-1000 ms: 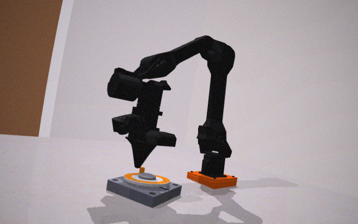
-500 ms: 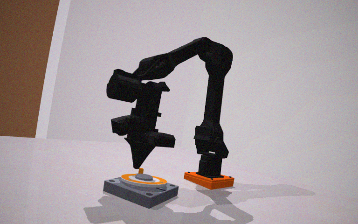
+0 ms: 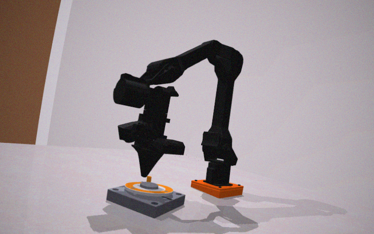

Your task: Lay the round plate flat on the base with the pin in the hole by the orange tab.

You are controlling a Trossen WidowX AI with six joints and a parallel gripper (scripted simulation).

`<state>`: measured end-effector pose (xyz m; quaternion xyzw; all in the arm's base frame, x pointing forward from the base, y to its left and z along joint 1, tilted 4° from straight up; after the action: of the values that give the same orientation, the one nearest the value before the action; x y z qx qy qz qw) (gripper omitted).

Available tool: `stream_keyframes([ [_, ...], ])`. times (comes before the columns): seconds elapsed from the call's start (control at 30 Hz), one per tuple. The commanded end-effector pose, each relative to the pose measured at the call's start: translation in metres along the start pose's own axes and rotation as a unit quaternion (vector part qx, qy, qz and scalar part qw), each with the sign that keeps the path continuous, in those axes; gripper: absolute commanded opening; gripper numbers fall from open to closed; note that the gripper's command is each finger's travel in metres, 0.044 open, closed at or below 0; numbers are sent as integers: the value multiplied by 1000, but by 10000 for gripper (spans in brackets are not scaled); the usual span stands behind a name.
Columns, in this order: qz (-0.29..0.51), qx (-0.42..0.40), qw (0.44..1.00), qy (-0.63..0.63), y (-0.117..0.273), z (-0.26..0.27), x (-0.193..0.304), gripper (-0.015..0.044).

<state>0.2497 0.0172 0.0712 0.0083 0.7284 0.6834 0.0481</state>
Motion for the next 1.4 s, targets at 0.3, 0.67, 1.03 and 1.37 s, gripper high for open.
stream_keyframes([
  [0.3, 12, 3, 1000, -2, -4, 2, 14, 0],
  [0.67, 12, 3, 1000, -2, -4, 5, 22, 0],
  [1.03, 13, 2, 1000, -1, -4, 12, 30, 0],
  [1.37, 13, 2, 1000, -1, -3, 20, 36, 0],
])
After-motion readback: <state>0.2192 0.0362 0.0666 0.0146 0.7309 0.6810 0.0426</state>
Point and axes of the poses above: the point midway between the two fingers, 35 mm back from their tips, its own y axis back along the fingers, its own z axis across the jaws, x = y × z, the point moved 1 cm from there along y, back along the fingers, and after that the axes turned 14 degrees about -y, right-handed, at the moved point
